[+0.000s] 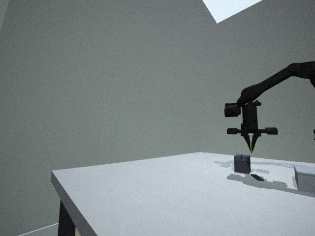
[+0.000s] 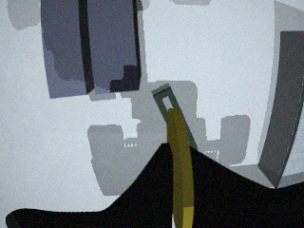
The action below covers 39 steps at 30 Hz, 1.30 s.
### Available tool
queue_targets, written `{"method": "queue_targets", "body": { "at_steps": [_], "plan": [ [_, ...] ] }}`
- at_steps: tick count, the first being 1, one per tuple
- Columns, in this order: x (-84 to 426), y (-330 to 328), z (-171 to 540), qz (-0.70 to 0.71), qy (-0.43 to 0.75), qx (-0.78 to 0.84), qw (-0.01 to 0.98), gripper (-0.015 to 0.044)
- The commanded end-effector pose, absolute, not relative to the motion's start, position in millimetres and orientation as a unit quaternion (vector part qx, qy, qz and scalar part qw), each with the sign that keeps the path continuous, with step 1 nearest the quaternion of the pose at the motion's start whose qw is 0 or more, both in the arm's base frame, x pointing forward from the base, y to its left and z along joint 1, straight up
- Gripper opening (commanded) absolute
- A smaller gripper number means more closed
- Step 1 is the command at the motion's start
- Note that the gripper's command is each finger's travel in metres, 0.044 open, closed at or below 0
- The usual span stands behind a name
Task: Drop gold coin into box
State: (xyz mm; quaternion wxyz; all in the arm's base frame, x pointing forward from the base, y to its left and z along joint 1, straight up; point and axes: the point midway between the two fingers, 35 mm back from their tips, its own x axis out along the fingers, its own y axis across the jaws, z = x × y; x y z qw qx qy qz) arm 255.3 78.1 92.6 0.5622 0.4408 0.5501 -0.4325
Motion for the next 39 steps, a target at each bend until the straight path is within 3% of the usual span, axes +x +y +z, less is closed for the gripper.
{"method": "queue_targets", "body": {
  "at_steps": [1,39],
  "plan": [
    [263,74,94,-0.43,0.551,0.442,0.562,0.0],
    [313,20,93,-0.433,0.548,0.441,0.564,0.0]
  ]
}}
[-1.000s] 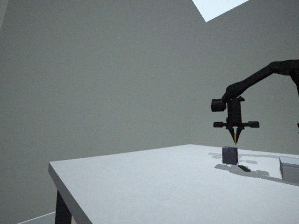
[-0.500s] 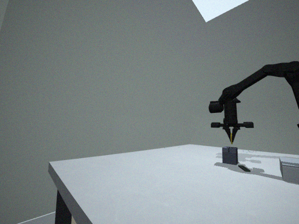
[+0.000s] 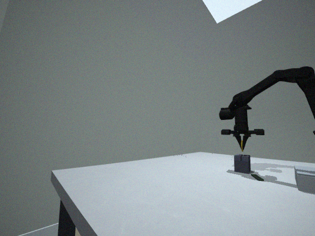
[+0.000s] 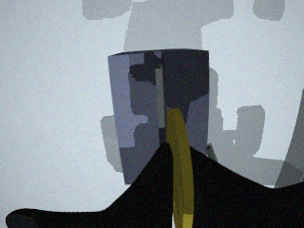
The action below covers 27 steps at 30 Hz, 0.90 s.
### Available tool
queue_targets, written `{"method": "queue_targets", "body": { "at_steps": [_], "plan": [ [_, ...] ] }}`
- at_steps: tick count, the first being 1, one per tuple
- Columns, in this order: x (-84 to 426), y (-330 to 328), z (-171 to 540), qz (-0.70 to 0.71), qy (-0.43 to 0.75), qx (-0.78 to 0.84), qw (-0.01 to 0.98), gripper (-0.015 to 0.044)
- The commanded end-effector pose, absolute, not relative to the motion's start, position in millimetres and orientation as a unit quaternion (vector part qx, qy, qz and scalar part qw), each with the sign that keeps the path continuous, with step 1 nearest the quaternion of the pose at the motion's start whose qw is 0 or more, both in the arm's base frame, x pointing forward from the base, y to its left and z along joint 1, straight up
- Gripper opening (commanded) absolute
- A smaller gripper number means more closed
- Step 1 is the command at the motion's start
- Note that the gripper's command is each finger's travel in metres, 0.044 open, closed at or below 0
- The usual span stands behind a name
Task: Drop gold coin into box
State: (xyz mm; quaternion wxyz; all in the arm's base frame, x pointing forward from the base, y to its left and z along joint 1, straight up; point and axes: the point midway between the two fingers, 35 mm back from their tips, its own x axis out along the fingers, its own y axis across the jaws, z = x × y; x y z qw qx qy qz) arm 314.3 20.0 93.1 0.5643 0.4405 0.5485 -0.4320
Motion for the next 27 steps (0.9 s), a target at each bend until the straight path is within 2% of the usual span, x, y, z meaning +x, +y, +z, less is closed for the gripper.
{"method": "queue_targets", "body": {
  "at_steps": [1,27],
  "plan": [
    [313.5,20.2,93.0,-0.433,0.548,0.441,0.564,0.0],
    [316.4,17.7,94.8,-0.433,0.55,0.439,0.564,0.0]
  ]
}}
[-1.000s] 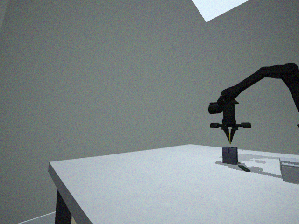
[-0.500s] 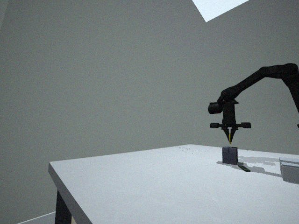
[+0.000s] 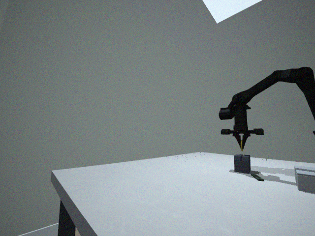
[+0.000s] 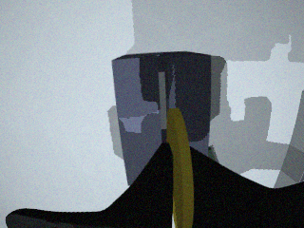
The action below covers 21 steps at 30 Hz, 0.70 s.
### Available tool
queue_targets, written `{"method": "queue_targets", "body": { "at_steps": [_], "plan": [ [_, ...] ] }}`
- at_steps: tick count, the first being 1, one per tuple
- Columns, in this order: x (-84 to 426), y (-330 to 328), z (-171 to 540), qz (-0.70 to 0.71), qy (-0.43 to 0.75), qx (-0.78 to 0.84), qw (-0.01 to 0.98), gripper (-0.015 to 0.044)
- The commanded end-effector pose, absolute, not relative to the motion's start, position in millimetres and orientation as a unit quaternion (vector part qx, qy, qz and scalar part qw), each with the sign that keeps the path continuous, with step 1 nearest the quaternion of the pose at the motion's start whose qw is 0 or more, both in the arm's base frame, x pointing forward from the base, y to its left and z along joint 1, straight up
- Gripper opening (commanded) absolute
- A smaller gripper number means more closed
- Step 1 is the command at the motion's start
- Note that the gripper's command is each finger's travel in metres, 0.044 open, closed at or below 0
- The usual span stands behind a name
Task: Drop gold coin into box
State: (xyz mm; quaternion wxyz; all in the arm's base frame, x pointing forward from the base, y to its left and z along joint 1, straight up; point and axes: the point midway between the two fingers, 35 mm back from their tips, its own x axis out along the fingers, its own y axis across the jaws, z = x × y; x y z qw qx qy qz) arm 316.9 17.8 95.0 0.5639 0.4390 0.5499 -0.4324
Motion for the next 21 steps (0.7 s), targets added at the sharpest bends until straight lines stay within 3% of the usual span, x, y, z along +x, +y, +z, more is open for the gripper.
{"method": "queue_targets", "body": {
  "at_steps": [1,21],
  "plan": [
    [316,18,95,-0.433,0.55,0.439,0.564,0.0],
    [317,18,83,-0.434,0.549,0.44,0.563,0.0]
  ]
}}
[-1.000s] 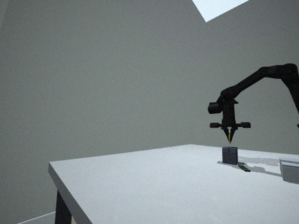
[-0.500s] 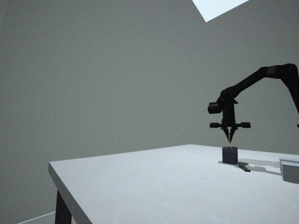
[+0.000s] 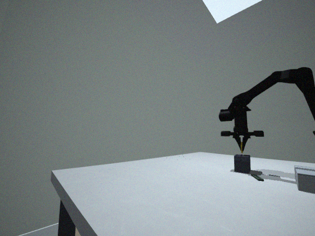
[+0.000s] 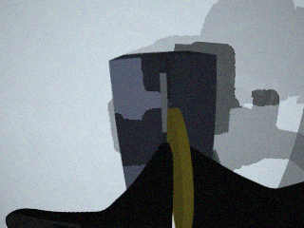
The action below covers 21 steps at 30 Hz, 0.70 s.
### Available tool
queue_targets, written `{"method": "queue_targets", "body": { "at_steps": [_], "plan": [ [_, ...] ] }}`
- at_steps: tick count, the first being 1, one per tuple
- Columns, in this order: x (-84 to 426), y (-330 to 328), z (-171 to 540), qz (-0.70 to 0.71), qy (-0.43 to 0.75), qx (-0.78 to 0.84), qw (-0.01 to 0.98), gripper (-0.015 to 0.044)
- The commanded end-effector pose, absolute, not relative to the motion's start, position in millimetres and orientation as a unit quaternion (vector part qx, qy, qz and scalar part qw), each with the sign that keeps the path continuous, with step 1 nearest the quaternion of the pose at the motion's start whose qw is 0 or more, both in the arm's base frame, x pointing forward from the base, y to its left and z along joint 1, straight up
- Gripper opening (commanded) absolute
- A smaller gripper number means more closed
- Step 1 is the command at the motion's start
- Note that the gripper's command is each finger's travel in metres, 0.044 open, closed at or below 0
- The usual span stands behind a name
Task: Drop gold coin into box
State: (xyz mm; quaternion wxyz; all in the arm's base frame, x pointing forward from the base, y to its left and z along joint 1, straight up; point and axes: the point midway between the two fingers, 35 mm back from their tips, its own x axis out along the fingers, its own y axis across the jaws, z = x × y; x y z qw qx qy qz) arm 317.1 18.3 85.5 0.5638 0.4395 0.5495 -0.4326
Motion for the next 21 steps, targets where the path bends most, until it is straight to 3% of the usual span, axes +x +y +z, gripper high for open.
{"method": "queue_targets", "body": {
  "at_steps": [1,14,20,21],
  "plan": [
    [316.7,18.3,82.7,-0.434,0.549,0.44,0.563,0.0],
    [316.9,18.1,75.1,-0.433,0.55,0.439,0.563,0.0],
    [317.3,18.2,77.2,-0.433,0.549,0.44,0.564,0.0157],
    [317.3,18.2,77.2,-0.433,0.549,0.44,0.564,0.0161]
  ]
}}
